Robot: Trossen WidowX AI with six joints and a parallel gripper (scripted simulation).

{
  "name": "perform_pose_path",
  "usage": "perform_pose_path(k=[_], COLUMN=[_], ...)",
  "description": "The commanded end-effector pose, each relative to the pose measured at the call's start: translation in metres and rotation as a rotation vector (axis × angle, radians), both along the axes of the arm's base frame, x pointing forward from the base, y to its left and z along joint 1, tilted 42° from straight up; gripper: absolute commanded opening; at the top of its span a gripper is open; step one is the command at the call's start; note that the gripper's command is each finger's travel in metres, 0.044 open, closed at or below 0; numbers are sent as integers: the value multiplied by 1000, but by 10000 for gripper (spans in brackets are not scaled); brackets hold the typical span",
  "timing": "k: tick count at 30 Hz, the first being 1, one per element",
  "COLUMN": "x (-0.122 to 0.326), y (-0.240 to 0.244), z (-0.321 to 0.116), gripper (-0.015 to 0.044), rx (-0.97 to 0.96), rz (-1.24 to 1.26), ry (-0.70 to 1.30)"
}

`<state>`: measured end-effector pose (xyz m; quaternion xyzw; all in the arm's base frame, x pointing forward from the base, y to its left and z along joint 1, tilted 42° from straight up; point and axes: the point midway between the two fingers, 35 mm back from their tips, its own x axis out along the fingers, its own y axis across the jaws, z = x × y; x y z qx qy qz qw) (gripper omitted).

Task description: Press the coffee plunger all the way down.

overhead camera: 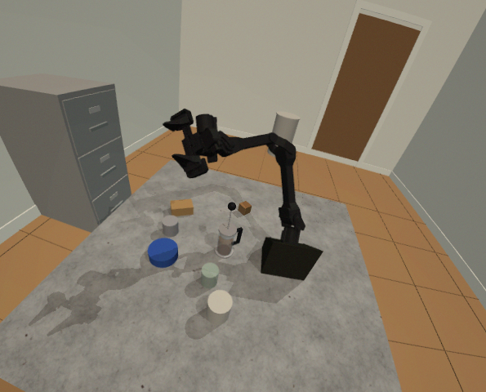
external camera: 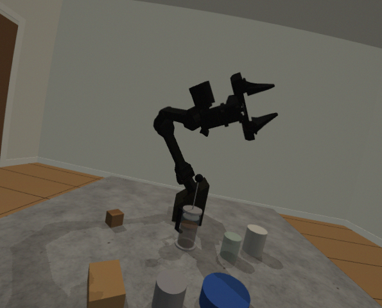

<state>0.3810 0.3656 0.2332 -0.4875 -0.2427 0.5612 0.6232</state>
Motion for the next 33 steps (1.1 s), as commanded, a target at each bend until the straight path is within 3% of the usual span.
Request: perform_pose_path(k=[1,5,9,13,23,33], x=[-1,-20,-60,-85,-131,-171], y=[0,3,-15,-36,-93,-162], z=[-2,-27,-72,-92,-114,-104], gripper=[426,440,440,440,440,440], rx=[-5,-73,-186,-224,-228,-50], rz=[-12,-189,-558,-788,-1246,-1624], ry=[20,273,614,732,779,583])
